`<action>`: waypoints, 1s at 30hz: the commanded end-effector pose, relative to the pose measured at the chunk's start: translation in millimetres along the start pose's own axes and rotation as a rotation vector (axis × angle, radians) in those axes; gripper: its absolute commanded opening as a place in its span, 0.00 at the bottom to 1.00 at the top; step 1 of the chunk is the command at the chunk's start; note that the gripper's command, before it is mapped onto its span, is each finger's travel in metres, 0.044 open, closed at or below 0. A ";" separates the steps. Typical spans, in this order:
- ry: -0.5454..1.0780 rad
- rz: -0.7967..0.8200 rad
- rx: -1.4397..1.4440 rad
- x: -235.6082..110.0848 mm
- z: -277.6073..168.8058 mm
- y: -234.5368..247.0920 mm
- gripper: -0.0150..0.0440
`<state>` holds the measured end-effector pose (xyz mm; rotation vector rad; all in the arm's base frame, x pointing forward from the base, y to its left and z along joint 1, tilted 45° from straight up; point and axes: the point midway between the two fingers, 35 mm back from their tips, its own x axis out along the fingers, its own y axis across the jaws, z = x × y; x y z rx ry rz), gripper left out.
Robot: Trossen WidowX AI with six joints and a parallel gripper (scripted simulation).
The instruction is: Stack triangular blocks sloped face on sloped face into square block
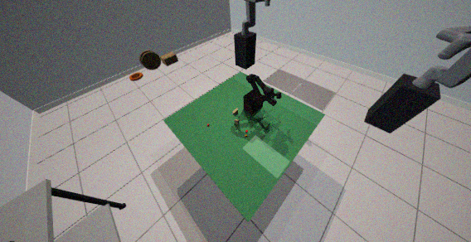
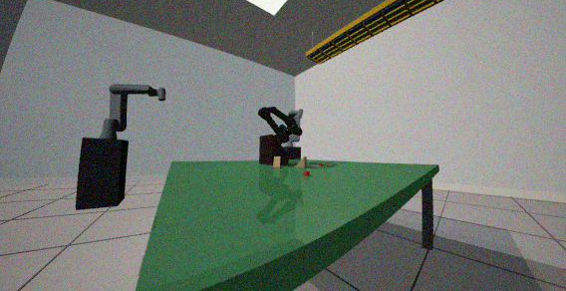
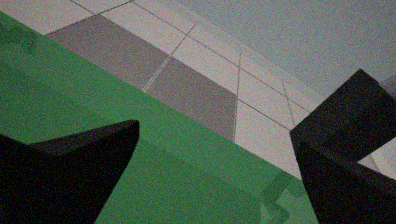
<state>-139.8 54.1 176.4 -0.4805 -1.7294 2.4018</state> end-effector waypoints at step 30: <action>0.783 -1.035 2.264 -221.1 -221.0 0.6 0.25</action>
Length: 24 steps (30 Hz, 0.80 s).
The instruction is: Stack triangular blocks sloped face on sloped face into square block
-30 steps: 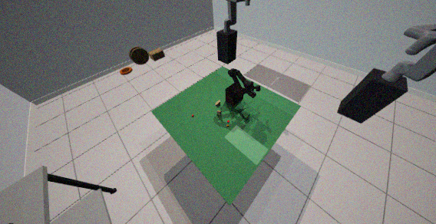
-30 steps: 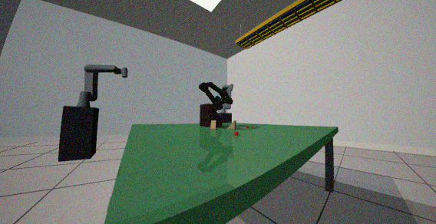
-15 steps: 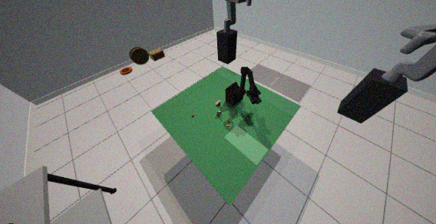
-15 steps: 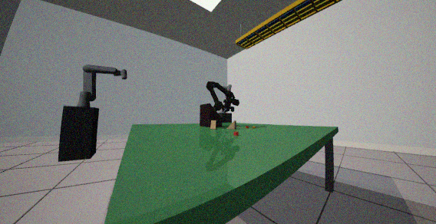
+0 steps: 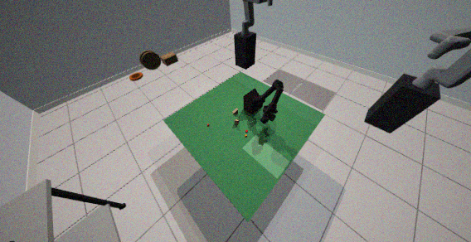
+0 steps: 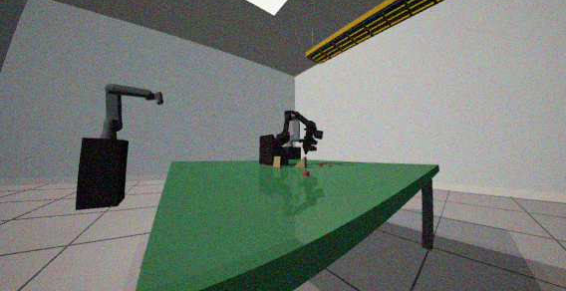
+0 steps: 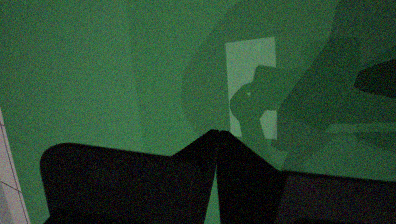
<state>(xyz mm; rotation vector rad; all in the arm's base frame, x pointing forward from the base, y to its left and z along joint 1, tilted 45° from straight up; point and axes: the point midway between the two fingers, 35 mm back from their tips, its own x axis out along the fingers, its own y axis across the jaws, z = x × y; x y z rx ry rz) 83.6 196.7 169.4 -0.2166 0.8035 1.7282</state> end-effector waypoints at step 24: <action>-0.482 -0.306 2.317 -148.1 -212.6 -260.9 0.25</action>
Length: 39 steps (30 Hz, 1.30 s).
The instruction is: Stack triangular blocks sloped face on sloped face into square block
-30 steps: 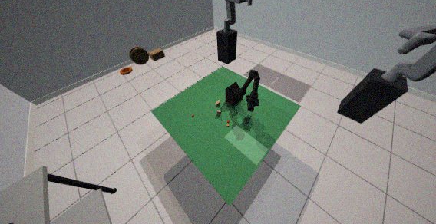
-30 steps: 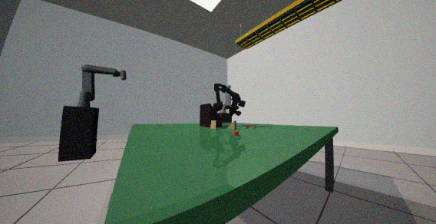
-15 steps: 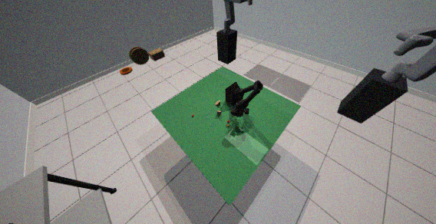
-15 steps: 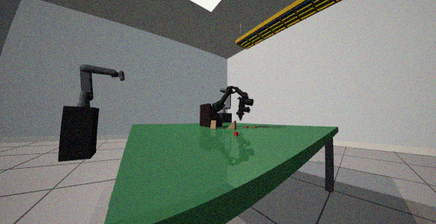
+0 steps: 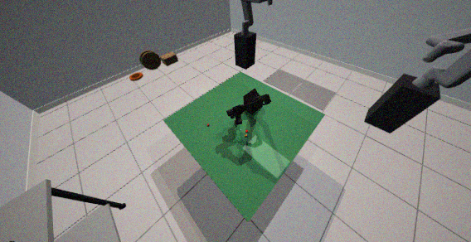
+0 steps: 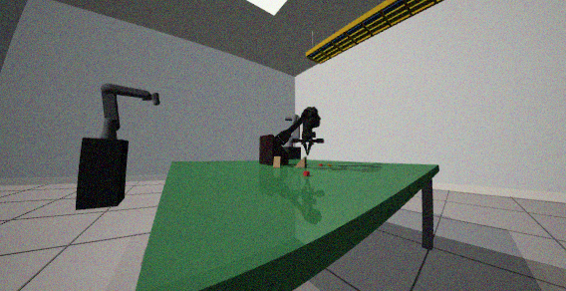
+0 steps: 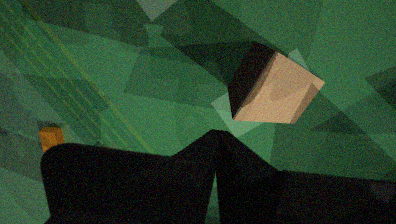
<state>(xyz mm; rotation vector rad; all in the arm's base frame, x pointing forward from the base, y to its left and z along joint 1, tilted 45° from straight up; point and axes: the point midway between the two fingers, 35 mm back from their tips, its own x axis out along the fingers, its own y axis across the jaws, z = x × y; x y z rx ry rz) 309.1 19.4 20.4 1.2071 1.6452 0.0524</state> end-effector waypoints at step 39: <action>-0.031 0.014 0.384 38.5 51.7 -45.5 0.25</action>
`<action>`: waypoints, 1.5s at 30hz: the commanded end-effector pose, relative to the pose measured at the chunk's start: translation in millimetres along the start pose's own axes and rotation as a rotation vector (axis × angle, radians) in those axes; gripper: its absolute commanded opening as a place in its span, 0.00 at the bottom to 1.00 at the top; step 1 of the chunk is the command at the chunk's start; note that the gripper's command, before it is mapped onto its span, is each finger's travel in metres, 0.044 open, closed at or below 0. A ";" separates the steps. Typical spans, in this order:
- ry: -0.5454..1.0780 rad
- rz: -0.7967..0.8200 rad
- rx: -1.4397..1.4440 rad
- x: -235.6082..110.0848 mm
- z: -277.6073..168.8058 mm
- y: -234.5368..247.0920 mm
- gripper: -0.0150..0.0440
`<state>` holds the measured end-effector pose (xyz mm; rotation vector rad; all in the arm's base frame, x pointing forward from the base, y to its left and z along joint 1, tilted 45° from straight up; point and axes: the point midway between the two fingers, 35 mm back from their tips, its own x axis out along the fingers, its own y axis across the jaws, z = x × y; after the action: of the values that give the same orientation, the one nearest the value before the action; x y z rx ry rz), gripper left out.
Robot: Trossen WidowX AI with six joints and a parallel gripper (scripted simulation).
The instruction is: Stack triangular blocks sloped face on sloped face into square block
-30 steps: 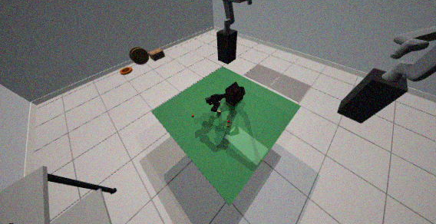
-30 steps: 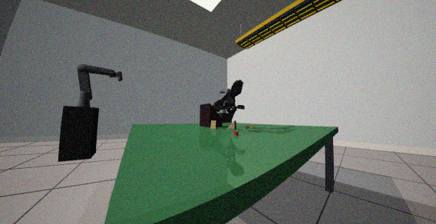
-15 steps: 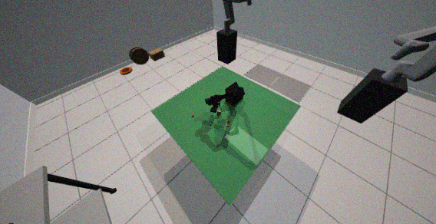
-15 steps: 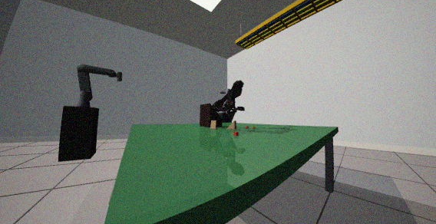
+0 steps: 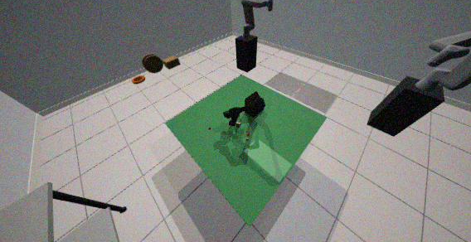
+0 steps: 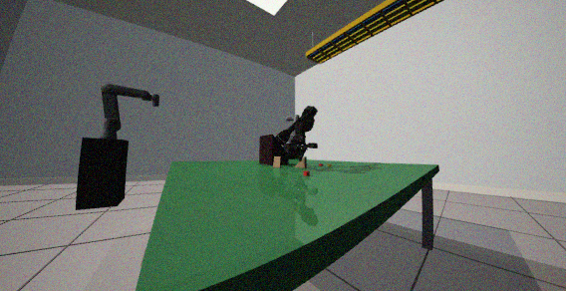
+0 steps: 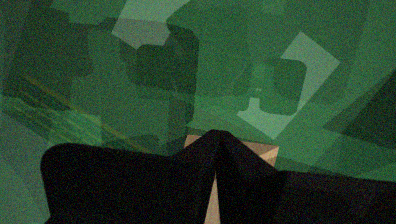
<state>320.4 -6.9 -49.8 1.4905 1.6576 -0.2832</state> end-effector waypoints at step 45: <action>0.003 -0.004 0.008 -50.8 -27.8 0.6 0.25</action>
<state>302.9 13.4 -29.0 1.4994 1.6934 -0.2917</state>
